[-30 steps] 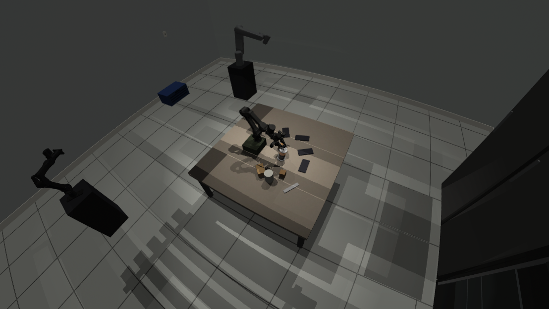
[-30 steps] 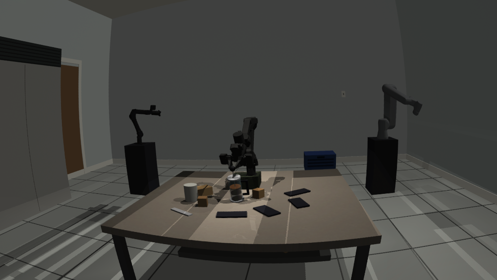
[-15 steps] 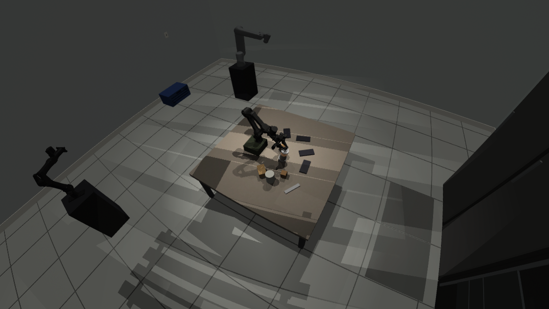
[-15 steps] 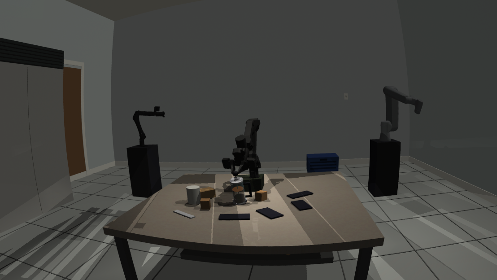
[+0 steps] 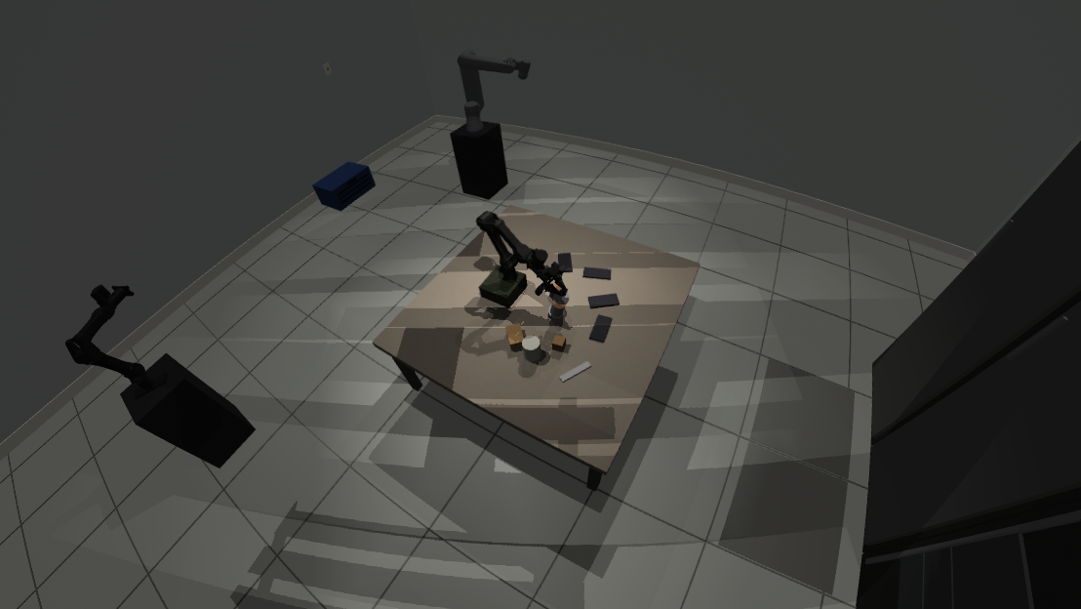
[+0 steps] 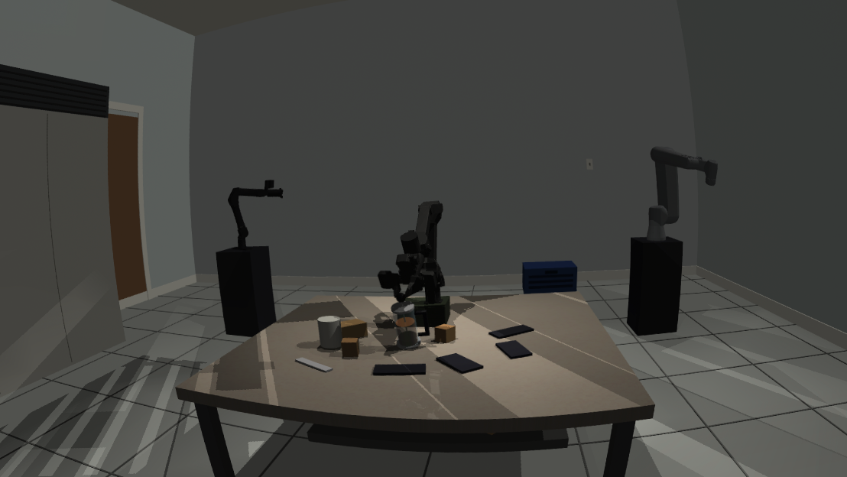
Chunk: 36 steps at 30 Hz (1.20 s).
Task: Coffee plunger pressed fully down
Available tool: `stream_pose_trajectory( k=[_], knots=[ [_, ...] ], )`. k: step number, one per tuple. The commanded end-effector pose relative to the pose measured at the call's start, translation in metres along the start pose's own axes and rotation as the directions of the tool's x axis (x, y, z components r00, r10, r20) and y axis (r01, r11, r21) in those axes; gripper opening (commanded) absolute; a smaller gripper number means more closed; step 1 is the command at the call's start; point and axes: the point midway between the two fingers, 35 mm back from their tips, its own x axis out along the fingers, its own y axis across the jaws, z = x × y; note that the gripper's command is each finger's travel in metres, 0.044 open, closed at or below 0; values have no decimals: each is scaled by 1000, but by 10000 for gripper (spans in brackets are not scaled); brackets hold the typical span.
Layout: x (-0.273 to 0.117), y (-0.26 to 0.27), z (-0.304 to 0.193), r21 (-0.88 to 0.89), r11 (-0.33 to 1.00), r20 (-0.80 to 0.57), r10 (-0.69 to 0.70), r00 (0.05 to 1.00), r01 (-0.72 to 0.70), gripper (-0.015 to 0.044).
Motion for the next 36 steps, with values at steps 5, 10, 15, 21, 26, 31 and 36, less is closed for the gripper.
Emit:
stream_pose_trajectory(
  k=[5, 10, 15, 21, 26, 31, 36],
  knots=[
    [4, 0, -7, -9, 1000, -30, 0, 1000, -1, 126],
    [5, 0, -7, -9, 1000, -30, 0, 1000, -1, 126],
    [5, 0, -6, -9, 1000, -30, 0, 1000, -1, 126],
    [4, 0, 0, -1, 1000, -7, 0, 1000, 0, 126],
    [4, 0, 0, -1, 1000, -7, 0, 1000, 0, 126],
    [4, 0, 0, -1, 1000, -7, 0, 1000, 0, 231],
    [4, 0, 0, -1, 1000, -7, 0, 1000, 0, 363]
  ],
)
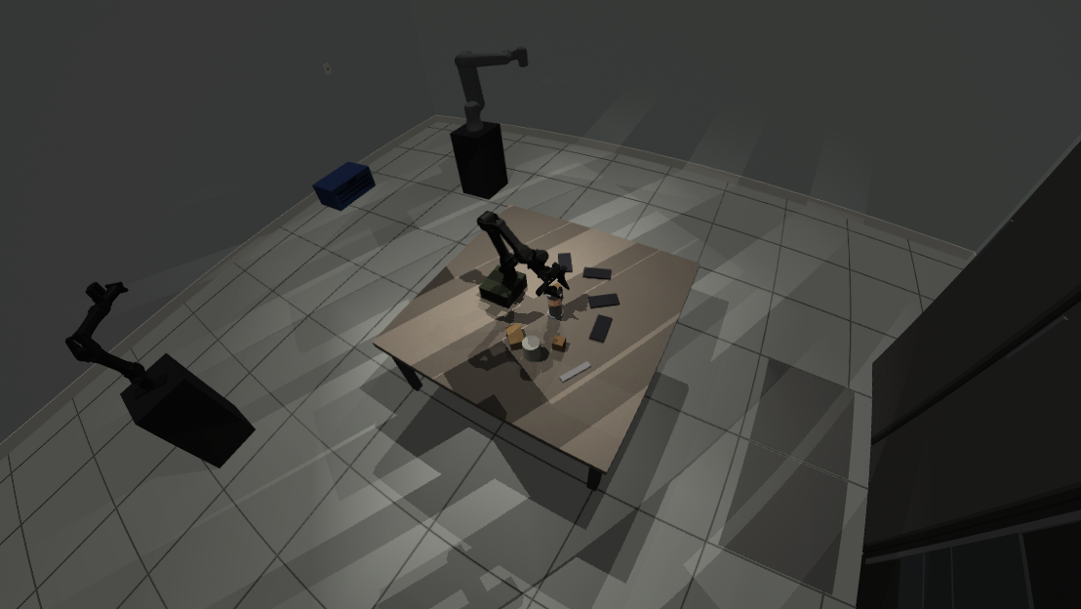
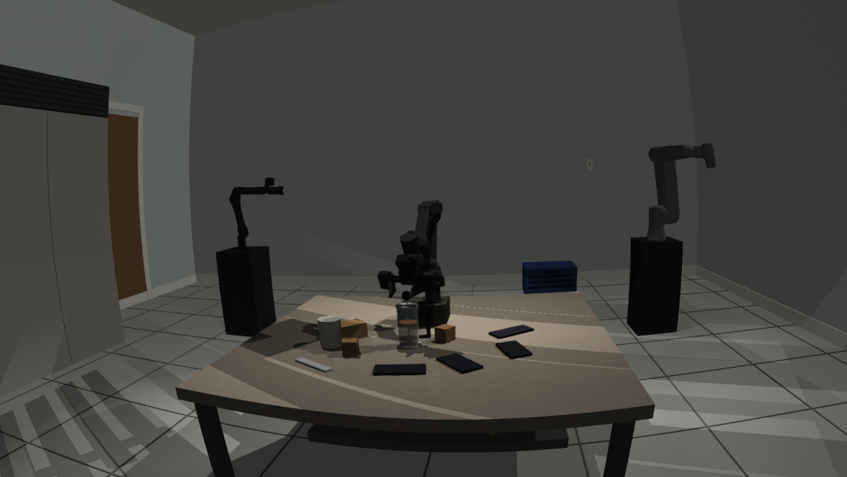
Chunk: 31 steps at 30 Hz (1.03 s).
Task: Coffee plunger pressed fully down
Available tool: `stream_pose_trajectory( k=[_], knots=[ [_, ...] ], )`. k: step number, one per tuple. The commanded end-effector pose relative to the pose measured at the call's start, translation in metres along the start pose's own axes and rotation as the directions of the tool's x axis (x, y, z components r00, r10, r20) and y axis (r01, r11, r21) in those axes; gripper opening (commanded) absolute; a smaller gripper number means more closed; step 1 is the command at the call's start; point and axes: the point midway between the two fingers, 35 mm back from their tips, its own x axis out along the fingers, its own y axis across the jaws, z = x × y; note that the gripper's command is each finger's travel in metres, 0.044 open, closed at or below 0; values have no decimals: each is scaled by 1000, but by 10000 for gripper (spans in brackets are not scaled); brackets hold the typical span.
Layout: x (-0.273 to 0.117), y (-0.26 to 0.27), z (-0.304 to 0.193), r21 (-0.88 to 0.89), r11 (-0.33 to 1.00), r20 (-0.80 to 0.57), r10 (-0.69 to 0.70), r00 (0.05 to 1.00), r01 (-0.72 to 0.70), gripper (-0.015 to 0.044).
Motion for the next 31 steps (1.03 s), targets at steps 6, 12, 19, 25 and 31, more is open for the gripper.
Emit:
stream_pose_trajectory(
  k=[6, 12, 19, 25, 31],
  knots=[
    [0, 0, -2, 0, 1000, -9, 0, 1000, 0, 440],
    [-20, 2, 14, -4, 1000, -16, 1, 1000, -1, 440],
    [-82, 1, 40, -6, 1000, -35, -1, 999, 1, 440],
    [-83, 1, 39, -6, 1000, -36, -1, 999, 1, 440],
    [-83, 1, 39, -6, 1000, -36, -1, 999, 1, 440]
  ],
)
